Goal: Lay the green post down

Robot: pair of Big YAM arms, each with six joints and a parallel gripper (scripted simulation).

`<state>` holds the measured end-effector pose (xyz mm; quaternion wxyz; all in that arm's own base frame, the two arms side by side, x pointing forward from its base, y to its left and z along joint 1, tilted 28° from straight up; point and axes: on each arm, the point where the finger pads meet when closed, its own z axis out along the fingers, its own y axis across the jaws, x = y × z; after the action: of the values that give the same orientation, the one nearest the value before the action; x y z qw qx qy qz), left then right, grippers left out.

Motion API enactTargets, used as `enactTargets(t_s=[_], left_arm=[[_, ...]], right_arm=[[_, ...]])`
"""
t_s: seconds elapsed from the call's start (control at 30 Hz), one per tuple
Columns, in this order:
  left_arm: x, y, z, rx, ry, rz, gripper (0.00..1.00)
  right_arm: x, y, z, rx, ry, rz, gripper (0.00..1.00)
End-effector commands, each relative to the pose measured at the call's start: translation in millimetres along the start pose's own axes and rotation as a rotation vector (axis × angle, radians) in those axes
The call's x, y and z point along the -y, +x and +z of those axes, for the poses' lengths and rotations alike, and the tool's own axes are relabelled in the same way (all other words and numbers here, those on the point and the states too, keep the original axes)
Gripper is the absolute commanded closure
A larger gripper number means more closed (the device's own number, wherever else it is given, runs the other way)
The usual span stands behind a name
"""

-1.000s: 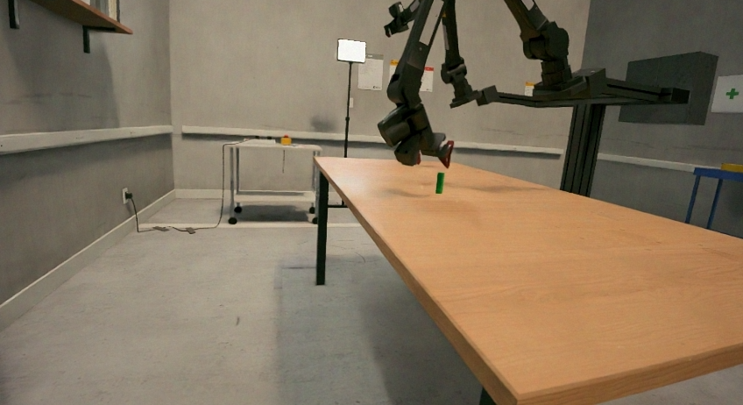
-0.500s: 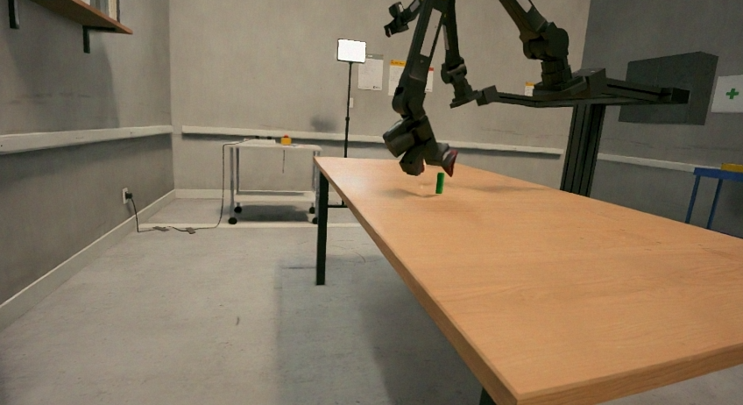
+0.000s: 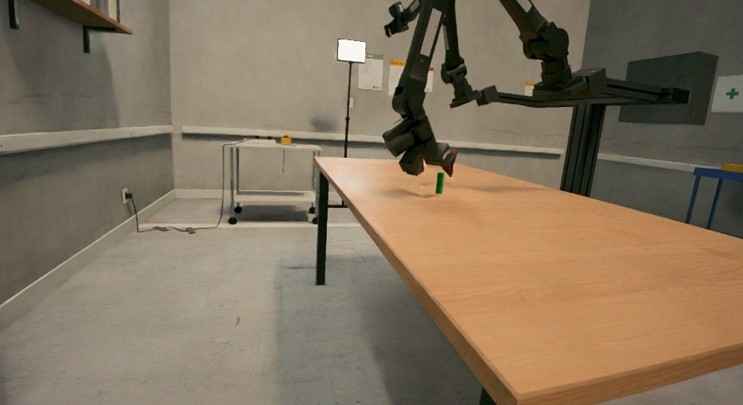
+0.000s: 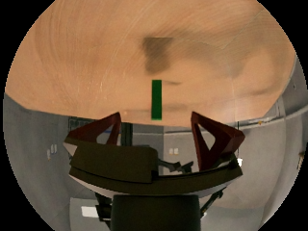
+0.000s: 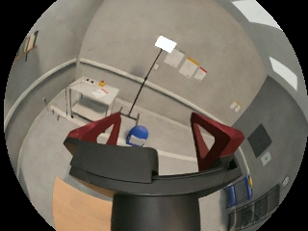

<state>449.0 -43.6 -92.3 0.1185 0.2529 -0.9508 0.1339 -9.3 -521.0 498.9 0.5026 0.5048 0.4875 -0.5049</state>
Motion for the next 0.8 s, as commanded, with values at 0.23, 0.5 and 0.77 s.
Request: enactTargets(t_s=[0.23, 0.5, 0.77], left_arm=[[7.8, -4.1, -14.7, 0.031, 0.019, 0.003, 0.00], [7.8, -4.1, -14.7, 0.031, 0.019, 0.003, 0.00], [9.5, -3.2, -18.1, 0.022, 0.014, 0.000, 0.00]], right_arm=[[3.5, -39.1, -4.1, 0.058, 0.005, -0.015, 0.00], [3.5, -39.1, -4.1, 0.058, 0.005, -0.015, 0.00], [3.5, -39.1, -4.1, 0.058, 0.005, -0.015, 0.00]])
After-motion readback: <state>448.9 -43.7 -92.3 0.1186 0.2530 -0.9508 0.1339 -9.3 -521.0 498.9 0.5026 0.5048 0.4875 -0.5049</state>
